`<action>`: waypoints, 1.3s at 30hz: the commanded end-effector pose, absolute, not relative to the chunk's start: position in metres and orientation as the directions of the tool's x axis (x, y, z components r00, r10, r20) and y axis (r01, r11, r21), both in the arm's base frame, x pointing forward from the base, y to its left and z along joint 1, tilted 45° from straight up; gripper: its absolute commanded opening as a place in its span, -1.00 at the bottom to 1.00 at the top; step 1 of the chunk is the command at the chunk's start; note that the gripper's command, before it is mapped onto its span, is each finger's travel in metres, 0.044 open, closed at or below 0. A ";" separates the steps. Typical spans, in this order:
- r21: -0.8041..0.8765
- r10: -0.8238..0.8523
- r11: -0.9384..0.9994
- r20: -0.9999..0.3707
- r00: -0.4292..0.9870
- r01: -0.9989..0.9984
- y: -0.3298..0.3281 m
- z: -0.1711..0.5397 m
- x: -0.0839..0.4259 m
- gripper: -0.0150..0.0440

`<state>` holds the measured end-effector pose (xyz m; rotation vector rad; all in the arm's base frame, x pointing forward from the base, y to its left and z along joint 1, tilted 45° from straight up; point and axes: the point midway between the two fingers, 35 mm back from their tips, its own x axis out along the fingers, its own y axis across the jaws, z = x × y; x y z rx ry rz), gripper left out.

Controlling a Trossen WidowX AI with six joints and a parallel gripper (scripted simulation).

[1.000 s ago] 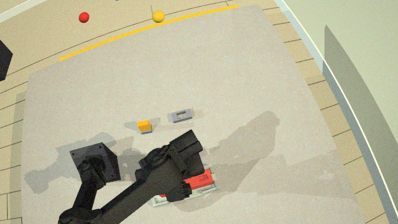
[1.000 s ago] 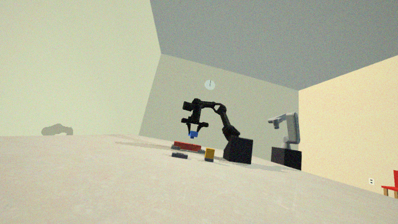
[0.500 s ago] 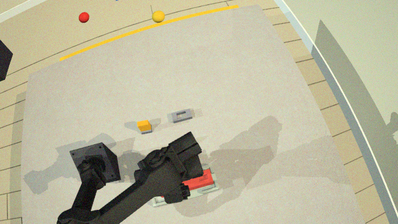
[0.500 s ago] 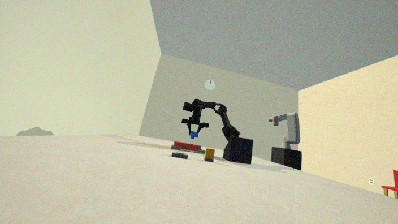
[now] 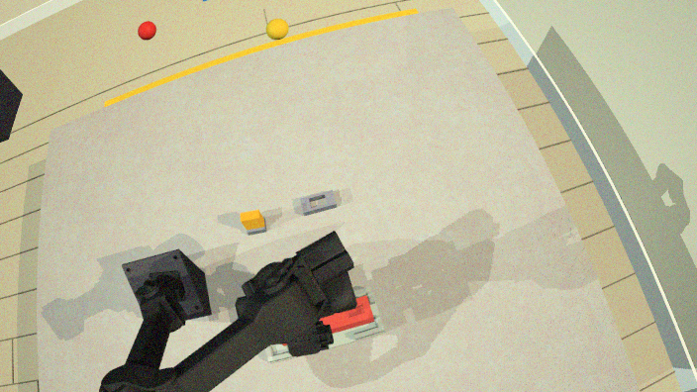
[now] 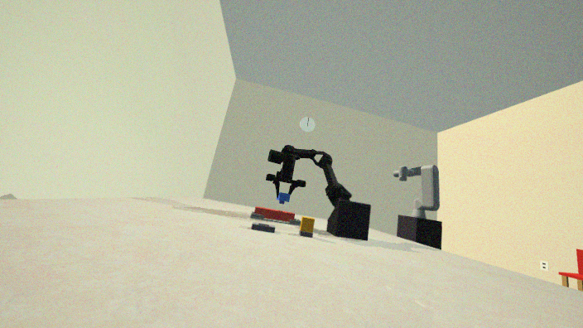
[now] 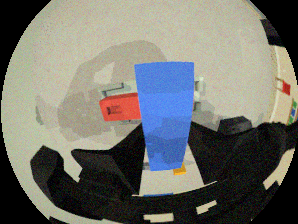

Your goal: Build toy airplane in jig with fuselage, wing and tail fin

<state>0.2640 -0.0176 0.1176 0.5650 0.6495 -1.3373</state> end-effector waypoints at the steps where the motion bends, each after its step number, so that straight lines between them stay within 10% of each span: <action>1: 0.001 -0.696 0.152 -0.710 0.107 0.988 -0.022 0.114 0.264 0.18; 28: 0.007 -0.694 0.148 -0.712 0.109 0.989 -0.044 0.093 0.269 0.22; 37: 0.007 -0.694 0.148 -0.712 0.109 0.989 -0.044 0.093 0.269 -0.32; 39: 0.007 -0.694 0.148 -0.712 0.109 0.989 -0.044 0.093 0.269 -0.14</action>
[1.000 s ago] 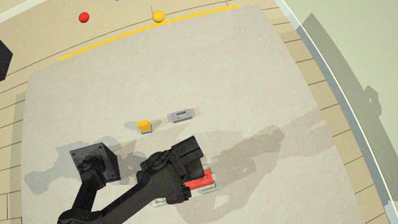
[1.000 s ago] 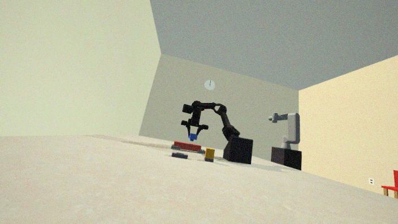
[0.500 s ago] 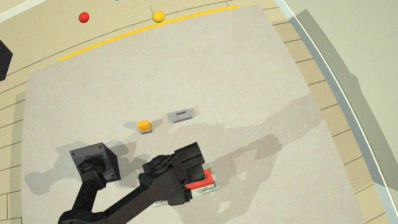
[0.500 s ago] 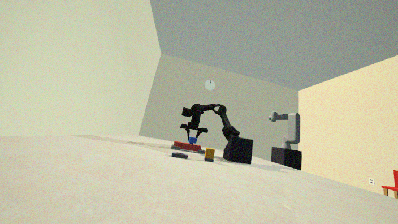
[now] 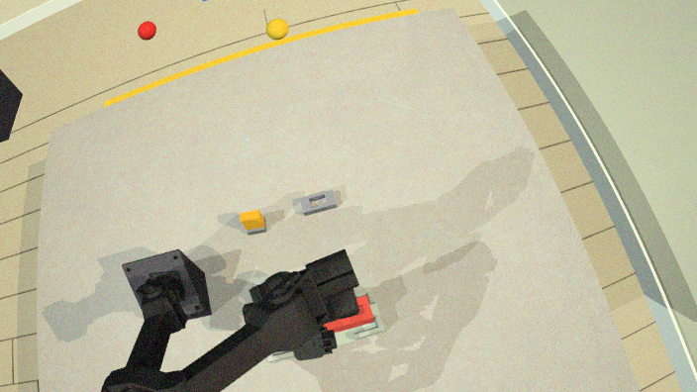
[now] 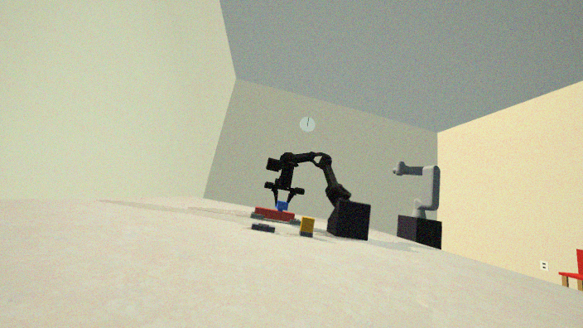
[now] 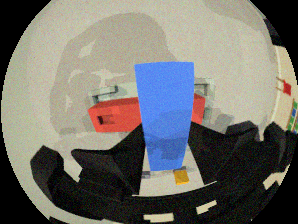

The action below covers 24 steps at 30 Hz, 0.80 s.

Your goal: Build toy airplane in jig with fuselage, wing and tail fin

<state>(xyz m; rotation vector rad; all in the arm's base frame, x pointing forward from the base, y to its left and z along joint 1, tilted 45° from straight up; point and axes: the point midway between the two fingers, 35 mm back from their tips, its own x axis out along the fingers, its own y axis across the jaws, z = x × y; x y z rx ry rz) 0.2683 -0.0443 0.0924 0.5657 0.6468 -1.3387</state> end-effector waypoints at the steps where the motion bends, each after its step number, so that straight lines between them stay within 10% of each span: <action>1: 0.007 -0.694 0.148 -0.712 0.109 0.989 -0.044 0.093 0.269 -0.05; 13: 0.007 -0.694 0.148 -0.712 0.109 0.989 -0.044 0.093 0.269 1.00; 24: 0.004 -0.690 0.151 -0.716 0.108 0.989 -0.018 0.116 0.268 1.00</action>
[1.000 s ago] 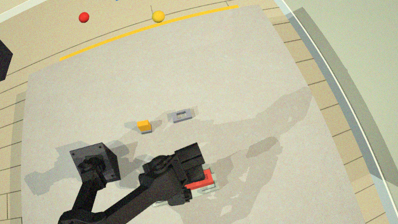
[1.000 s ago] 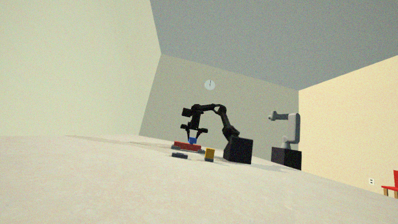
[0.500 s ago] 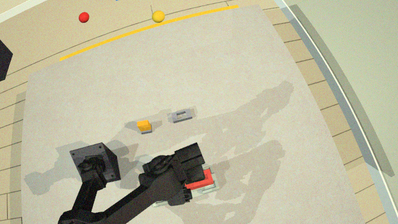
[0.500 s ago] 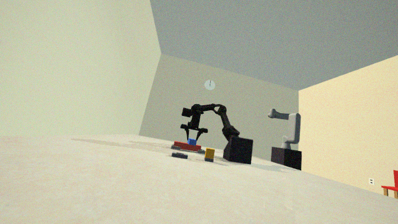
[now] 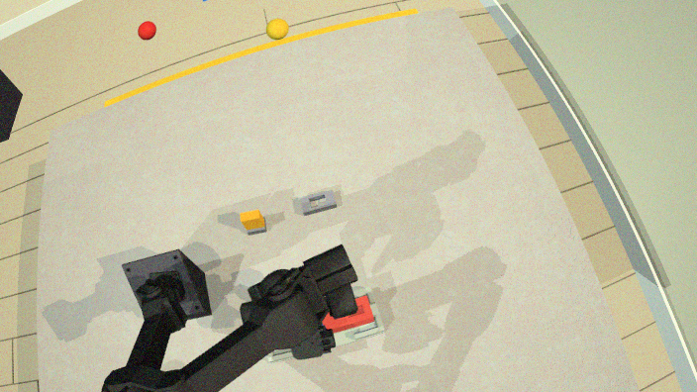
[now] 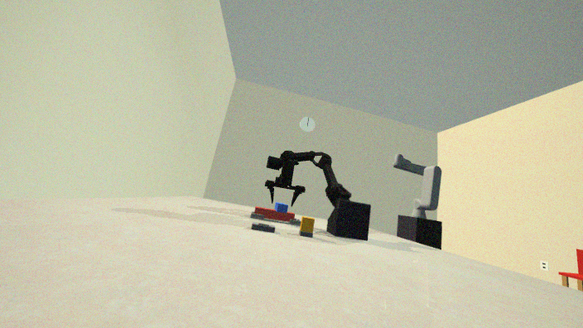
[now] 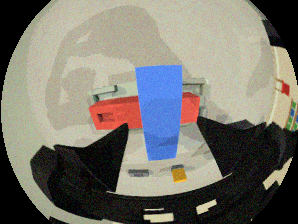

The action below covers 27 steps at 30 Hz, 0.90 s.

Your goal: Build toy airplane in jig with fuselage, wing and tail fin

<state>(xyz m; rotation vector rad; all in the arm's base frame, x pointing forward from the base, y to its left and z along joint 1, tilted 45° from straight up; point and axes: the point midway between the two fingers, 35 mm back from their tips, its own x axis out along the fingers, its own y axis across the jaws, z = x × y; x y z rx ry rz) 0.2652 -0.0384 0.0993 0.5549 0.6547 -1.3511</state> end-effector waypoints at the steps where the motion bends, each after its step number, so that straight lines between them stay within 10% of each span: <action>1: 0.003 -0.690 0.151 -0.715 0.108 0.989 -0.008 0.126 0.266 1.00; 14: -0.170 -0.696 0.316 -0.710 0.107 0.933 0.016 0.151 0.262 1.00; 27: -0.699 -0.696 0.715 -0.710 0.107 0.013 0.013 0.149 0.263 1.00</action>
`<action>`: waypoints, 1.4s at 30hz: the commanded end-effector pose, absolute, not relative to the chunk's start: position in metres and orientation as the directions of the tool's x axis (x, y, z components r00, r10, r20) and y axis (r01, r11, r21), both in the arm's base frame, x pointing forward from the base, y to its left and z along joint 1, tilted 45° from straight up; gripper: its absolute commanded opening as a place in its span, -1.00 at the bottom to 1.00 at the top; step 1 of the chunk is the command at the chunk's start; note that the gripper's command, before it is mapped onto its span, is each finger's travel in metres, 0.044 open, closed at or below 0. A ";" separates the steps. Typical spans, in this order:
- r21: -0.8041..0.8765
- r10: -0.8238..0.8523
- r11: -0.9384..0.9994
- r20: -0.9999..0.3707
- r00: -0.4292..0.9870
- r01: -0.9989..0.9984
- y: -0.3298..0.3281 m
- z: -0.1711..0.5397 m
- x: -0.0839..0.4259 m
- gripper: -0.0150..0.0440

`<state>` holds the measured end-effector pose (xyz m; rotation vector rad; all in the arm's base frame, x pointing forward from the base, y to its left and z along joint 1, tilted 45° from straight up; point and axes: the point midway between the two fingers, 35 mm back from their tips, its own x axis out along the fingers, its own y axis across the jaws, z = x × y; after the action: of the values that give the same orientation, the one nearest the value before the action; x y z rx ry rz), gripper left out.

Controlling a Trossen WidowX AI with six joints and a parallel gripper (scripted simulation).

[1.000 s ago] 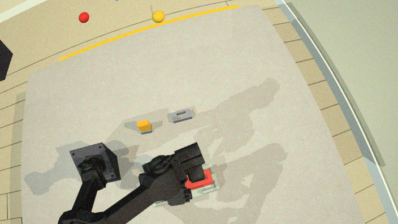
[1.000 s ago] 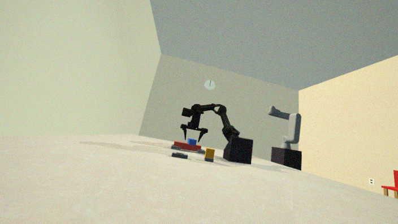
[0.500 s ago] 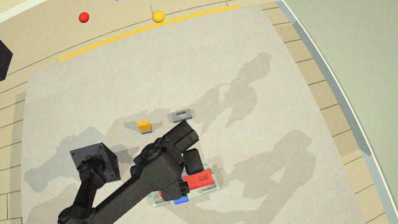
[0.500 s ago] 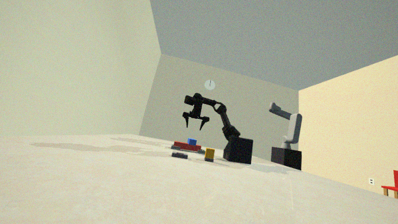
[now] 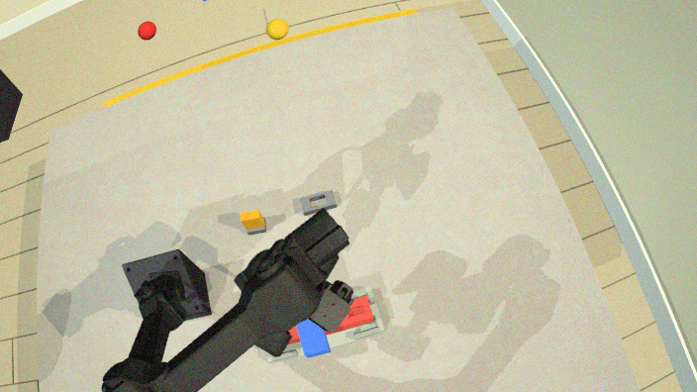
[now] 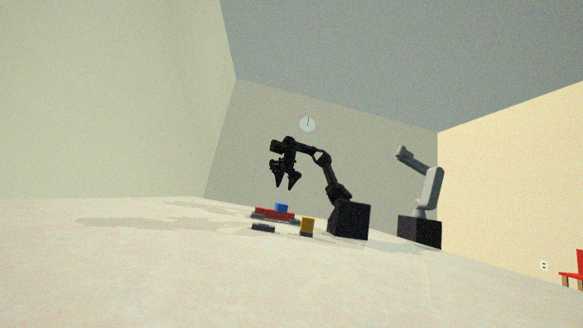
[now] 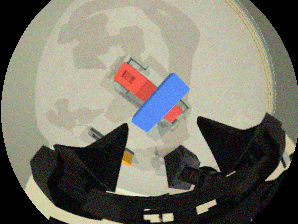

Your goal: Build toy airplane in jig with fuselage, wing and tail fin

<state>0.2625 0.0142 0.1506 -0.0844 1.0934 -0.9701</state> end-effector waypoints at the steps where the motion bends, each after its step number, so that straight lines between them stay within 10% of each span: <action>1: -0.700 -0.696 0.714 -0.710 0.107 -0.003 0.013 0.149 0.263 1.00; 18: -0.698 -0.694 0.716 -0.712 0.107 -0.004 0.016 0.147 0.263 1.00; 32: -0.683 -0.678 0.730 -0.727 0.104 -0.011 0.168 -0.007 0.186 1.00; 42: -0.692 -0.687 0.722 -0.719 0.105 -0.005 0.162 -0.039 0.173 1.00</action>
<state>0.1742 0.1759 -0.0231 -0.6168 1.3835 -0.5340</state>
